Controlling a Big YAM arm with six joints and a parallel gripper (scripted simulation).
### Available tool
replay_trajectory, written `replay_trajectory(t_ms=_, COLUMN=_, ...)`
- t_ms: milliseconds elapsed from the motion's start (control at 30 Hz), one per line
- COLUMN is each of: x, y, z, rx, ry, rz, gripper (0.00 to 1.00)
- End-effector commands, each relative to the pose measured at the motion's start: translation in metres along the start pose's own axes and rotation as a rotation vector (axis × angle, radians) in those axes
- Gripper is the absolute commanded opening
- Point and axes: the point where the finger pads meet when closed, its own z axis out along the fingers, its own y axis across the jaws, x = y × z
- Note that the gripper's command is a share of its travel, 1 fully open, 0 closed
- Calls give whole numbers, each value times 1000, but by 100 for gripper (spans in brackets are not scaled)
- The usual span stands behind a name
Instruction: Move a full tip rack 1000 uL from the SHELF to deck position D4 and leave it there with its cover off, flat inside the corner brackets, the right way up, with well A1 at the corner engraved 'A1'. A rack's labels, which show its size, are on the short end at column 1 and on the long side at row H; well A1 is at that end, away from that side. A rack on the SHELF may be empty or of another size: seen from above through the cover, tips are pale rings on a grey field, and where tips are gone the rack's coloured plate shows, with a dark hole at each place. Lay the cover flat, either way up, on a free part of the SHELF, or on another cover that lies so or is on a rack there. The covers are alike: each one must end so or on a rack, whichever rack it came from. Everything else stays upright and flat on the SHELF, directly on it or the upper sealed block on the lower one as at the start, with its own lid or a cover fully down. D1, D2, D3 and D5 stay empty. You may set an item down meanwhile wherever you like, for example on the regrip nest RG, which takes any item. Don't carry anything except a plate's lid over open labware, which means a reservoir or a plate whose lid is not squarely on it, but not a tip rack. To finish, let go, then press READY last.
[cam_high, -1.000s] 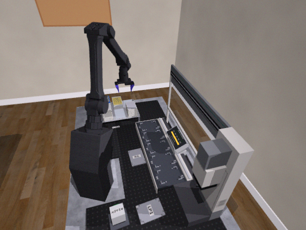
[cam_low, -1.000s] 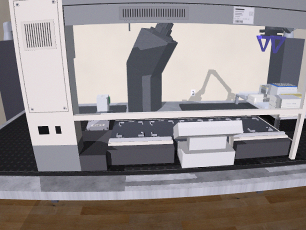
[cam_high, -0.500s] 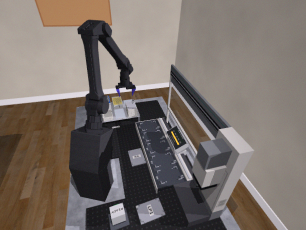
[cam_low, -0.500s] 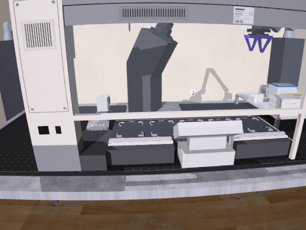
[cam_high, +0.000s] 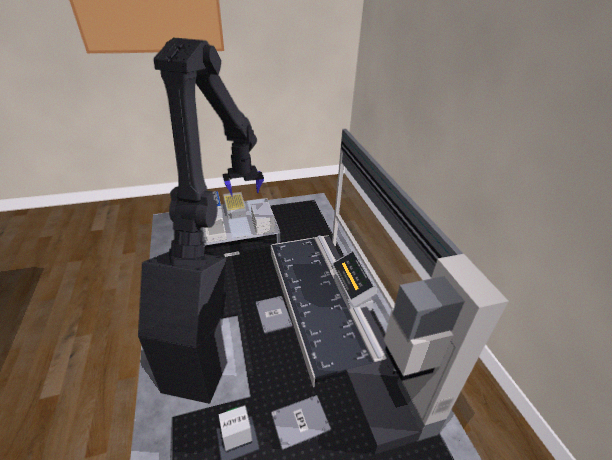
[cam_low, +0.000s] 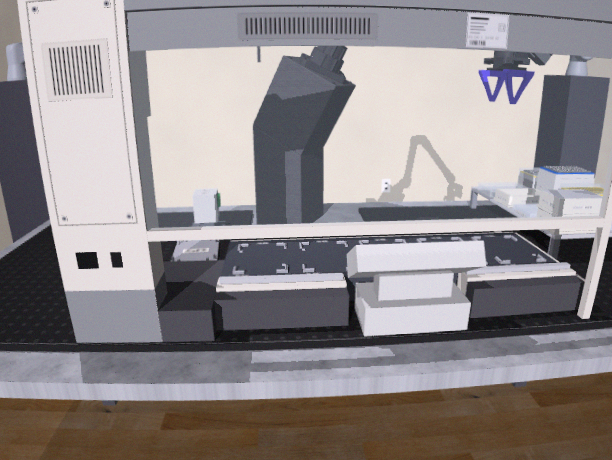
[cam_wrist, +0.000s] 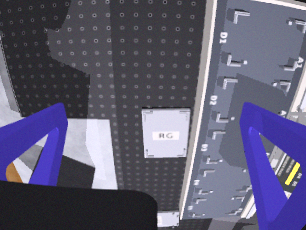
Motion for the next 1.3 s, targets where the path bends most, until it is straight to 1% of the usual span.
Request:
replay_trajectory(t_ms=0, x=-18, y=14, z=-16, rx=17, ry=-63, rz=13, gripper=100)
replay_trajectory(t_ms=267, x=-19, y=54, z=-16, rx=13, ry=-64, rz=15, gripper=100)
replay_trajectory(t_ms=333, x=-19, y=54, z=-16, rx=13, ry=-64, rz=15, gripper=100)
replay_trajectory(t_ms=367, x=-37, y=52, z=-24, rx=23, ry=-95, rz=18, gripper=100)
replay_trajectory(t_ms=400, x=-24, y=62, z=-19, rx=15, ry=-75, rz=16, gripper=100)
replay_trajectory(t_ms=433, x=-19, y=69, z=-15, rx=11, ry=-65, rz=15, gripper=100)
replay_trajectory(t_ms=567, x=-20, y=90, z=-15, rx=9, ry=-65, rz=16, gripper=100)
replay_trajectory(t_ms=633, x=-19, y=101, z=-12, rx=5, ry=-56, rz=15, gripper=100)
replay_trajectory(t_ms=700, x=-26, y=109, z=-16, rx=7, ry=-69, rz=18, gripper=100)
replay_trajectory(t_ms=767, x=-19, y=121, z=-11, rx=3, ry=-53, rz=15, gripper=100)
replay_trajectory(t_ms=833, x=-18, y=132, z=-8, rx=0, ry=-44, rz=14, gripper=100)
replay_trajectory(t_ms=900, x=-18, y=132, z=-8, rx=0, ry=-44, rz=14, gripper=100)
replay_trajectory(t_ms=933, x=-40, y=133, z=-17, rx=5, ry=-81, rz=21, gripper=100)
replay_trajectory(t_ms=967, x=-39, y=139, z=-15, rx=3, ry=-75, rz=20, gripper=100)
replay_trajectory(t_ms=1033, x=-20, y=153, z=-7, rx=-1, ry=-44, rz=14, gripper=100)
replay_trajectory(t_ms=1067, x=-17, y=159, z=-5, rx=-2, ry=-34, rz=12, gripper=100)
replay_trajectory(t_ms=1100, x=-17, y=164, z=-4, rx=-2, ry=-32, rz=11, gripper=100)
replay_trajectory(t_ms=1167, x=-27, y=173, z=-9, rx=-2, ry=-51, rz=16, gripper=100)
replay_trajectory(t_ms=1267, x=-26, y=188, z=-9, rx=-3, ry=-51, rz=16, gripper=100)
